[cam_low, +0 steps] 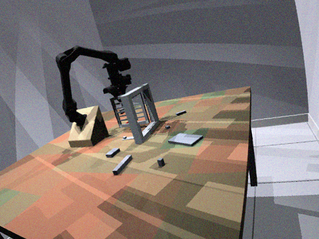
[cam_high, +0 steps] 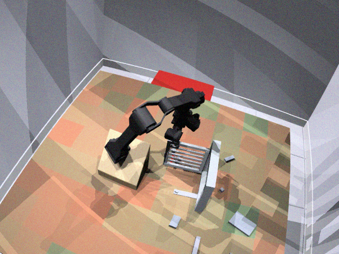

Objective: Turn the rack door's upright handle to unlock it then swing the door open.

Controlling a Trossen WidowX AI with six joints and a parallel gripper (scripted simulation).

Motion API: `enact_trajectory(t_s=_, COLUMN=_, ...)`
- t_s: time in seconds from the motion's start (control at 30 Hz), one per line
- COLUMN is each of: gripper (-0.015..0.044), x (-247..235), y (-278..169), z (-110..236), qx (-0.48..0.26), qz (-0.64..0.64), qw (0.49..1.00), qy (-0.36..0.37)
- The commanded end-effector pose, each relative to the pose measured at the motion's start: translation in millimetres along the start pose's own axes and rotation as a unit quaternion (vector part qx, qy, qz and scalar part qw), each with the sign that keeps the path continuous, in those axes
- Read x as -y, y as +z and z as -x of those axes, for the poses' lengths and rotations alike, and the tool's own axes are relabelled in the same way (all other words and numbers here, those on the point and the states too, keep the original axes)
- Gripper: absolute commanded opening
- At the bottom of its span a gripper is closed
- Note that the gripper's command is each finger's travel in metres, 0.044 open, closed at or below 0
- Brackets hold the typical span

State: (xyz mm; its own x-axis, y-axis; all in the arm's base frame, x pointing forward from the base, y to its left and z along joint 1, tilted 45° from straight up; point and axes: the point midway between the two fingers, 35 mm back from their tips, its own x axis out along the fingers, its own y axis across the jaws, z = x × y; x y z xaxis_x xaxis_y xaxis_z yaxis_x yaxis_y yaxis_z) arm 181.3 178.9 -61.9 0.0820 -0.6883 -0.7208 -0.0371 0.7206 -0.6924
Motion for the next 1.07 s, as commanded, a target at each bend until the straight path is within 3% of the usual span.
enact_trajectory(t_s=0.0, gripper=0.0278, x=0, y=0, z=0, qx=-0.001, qz=-0.005, qw=1.0, qy=0.001)
enact_trajectory(t_s=1.03, gripper=0.0287, x=-2, y=2, z=40, qx=-0.002, qz=-0.004, qw=1.0, qy=0.001)
